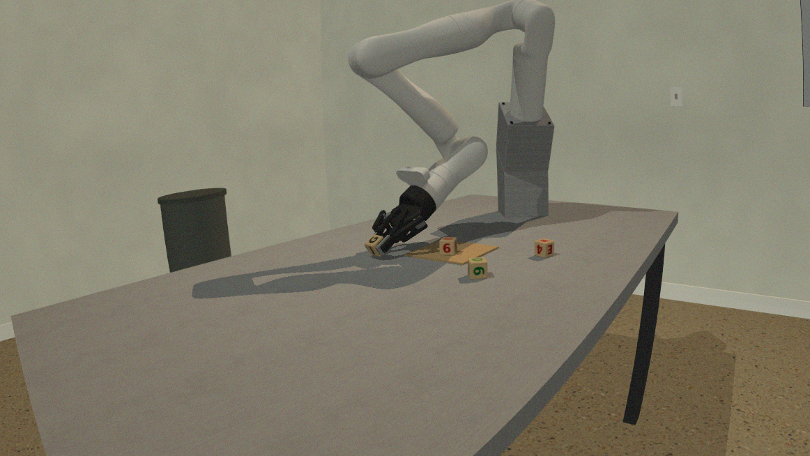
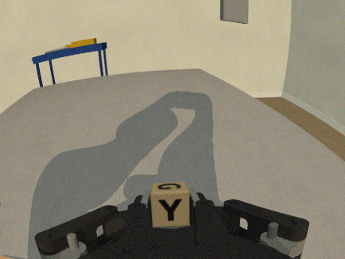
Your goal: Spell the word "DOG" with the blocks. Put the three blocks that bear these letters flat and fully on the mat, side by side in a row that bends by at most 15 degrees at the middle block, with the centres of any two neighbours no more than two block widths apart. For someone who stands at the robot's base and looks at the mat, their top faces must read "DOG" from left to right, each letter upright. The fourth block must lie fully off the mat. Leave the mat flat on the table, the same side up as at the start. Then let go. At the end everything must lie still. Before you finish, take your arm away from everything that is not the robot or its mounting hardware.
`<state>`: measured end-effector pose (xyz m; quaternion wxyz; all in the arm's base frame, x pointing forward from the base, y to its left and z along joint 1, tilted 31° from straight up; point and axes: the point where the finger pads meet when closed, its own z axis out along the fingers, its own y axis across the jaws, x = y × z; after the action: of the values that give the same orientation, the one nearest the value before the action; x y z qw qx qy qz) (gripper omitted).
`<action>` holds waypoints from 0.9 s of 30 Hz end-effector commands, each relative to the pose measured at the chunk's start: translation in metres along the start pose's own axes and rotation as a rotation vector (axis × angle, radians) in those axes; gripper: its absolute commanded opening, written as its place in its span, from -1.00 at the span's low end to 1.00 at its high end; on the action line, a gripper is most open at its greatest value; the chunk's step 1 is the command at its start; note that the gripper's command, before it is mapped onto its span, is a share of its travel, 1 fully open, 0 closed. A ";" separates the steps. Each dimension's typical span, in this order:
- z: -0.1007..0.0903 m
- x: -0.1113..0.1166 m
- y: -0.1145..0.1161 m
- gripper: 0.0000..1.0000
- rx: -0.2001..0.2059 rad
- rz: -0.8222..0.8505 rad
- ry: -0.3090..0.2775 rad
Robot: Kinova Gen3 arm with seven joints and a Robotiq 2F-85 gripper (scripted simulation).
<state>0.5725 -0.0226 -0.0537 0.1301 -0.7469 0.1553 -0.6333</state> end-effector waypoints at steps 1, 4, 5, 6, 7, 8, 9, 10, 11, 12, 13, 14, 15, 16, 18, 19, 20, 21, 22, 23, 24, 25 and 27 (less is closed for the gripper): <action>0.001 -0.003 -0.001 -0.47 0.000 0.003 -0.008; 0.001 -0.003 -0.001 -0.47 0.000 0.003 -0.008; 0.001 -0.003 -0.001 -0.47 0.000 0.003 -0.008; 0.001 -0.003 -0.001 -0.47 0.000 0.003 -0.008; 0.001 -0.003 -0.001 -0.47 0.000 0.003 -0.008; 0.001 -0.003 -0.001 -0.47 0.000 0.003 -0.008; 0.001 -0.003 -0.001 -0.47 0.000 0.003 -0.008; 0.001 -0.003 -0.001 -0.47 0.000 0.003 -0.008; 0.001 -0.003 -0.001 -0.47 0.000 0.003 -0.008; 0.001 -0.003 -0.001 -0.47 0.000 0.003 -0.008; 0.001 -0.003 -0.001 -0.47 0.000 0.003 -0.008; 0.001 -0.003 -0.001 -0.39 0.000 0.003 -0.008; 0.001 -0.003 -0.001 -0.39 0.000 0.003 -0.008; 0.001 -0.003 -0.001 -0.39 0.000 0.003 -0.008; 0.001 -0.003 -0.001 -0.31 0.000 0.003 -0.008; 0.001 -0.003 -0.001 -0.31 0.000 0.003 -0.008; 0.001 -0.003 -0.001 -0.23 0.000 0.003 -0.008; 0.001 -0.003 -0.001 -0.23 0.000 0.003 -0.008; 0.001 -0.003 -0.001 -0.23 0.000 0.003 -0.008; 0.001 -0.003 -0.001 -0.15 0.000 0.003 -0.008; 0.001 -0.003 -0.001 -0.15 0.000 0.003 -0.008; 0.001 -0.003 -0.001 -0.15 0.000 0.003 -0.008; 0.001 -0.003 -0.001 -0.15 0.000 0.003 -0.008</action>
<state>0.5725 -0.0226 -0.0537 0.1301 -0.7469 0.1554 -0.6333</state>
